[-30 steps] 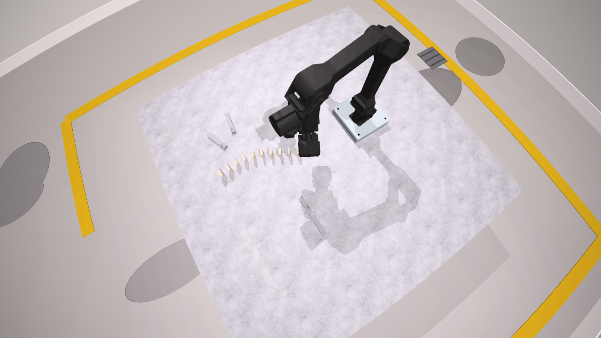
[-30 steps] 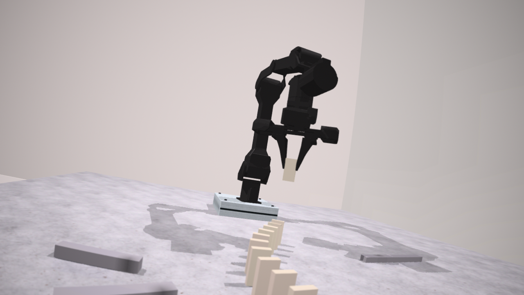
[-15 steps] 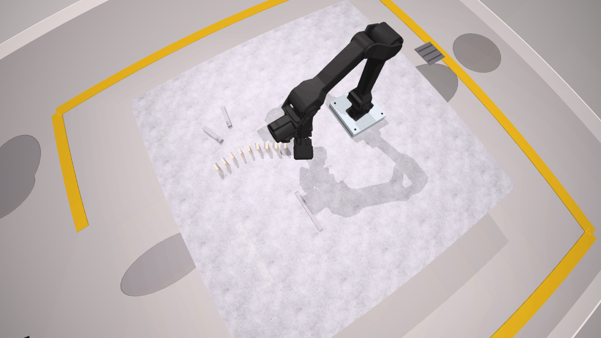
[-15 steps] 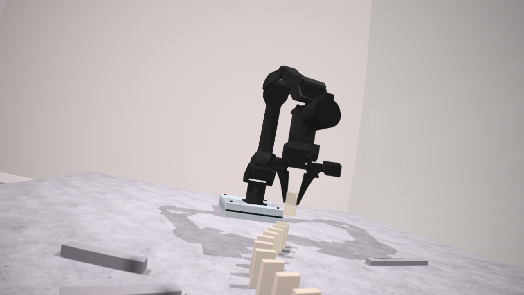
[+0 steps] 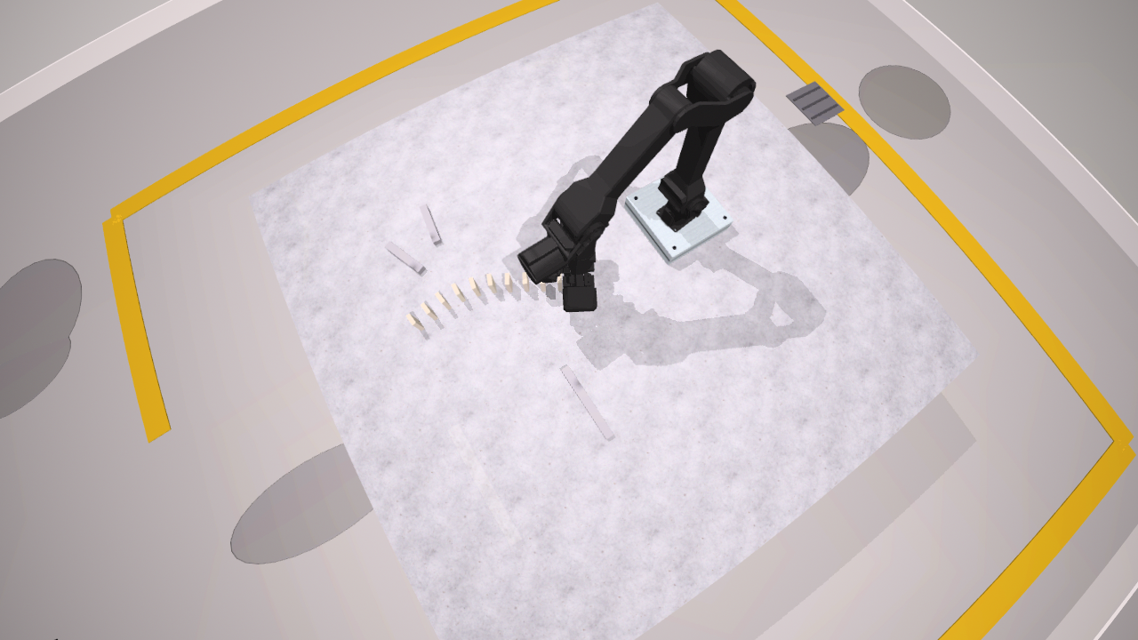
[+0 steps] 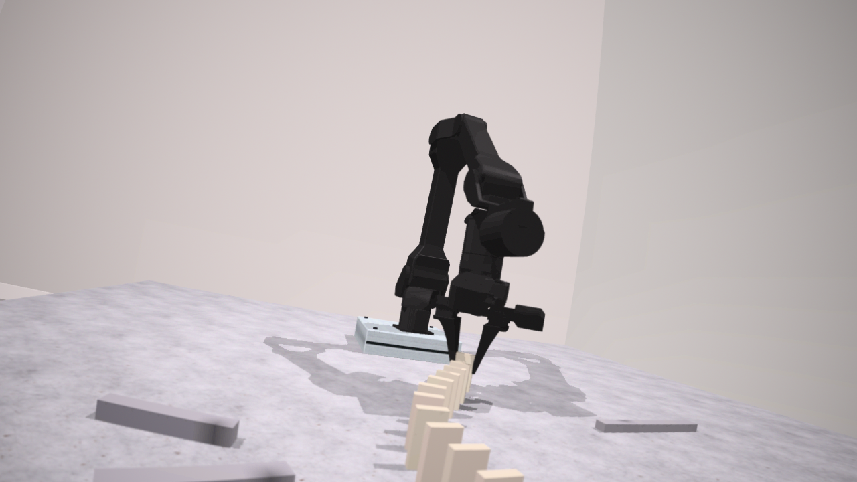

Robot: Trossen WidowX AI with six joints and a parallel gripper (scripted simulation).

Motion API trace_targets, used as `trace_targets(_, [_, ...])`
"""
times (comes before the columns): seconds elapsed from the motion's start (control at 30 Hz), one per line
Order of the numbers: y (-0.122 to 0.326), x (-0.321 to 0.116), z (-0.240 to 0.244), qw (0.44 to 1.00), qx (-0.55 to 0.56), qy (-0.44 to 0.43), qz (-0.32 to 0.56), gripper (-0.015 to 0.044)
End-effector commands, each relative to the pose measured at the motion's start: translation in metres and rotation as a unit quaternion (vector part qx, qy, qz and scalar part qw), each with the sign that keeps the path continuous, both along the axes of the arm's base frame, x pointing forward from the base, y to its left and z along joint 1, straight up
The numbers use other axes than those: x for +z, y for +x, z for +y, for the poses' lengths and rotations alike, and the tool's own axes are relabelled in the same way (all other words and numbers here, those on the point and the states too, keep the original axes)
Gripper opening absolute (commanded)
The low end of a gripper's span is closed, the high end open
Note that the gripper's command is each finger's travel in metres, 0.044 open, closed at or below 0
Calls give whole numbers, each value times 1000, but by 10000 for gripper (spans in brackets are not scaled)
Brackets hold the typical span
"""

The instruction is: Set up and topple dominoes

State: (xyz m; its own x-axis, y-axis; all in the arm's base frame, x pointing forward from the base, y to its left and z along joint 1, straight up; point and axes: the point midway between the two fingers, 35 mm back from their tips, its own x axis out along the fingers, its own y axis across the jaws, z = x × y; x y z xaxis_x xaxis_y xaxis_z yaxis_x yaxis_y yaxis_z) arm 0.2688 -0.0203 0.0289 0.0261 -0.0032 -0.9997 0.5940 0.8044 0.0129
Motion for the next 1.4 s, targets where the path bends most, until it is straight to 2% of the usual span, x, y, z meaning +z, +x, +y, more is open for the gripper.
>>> trace_targets(0.0, [-2,-3,0,1000,2,0,2,107])
trace_targets(0.2, [-2,-3,0,1000,2,0,2,107])
trace_targets(0.63, [-2,-3,0,1000,2,0,2,440])
trace_targets(0.77, [1,5,0,1000,1,0,2,440])
trace_targets(1.03, [-1,119,0,1000,0,0,1,440])
trace_targets(1.2, [-3,128,1,1000,0,0,1,440])
trace_targets(1.27, [-4,126,2,999,35,-1,1,387])
trace_targets(1.37, [-9,114,6,983,182,-4,2,309])
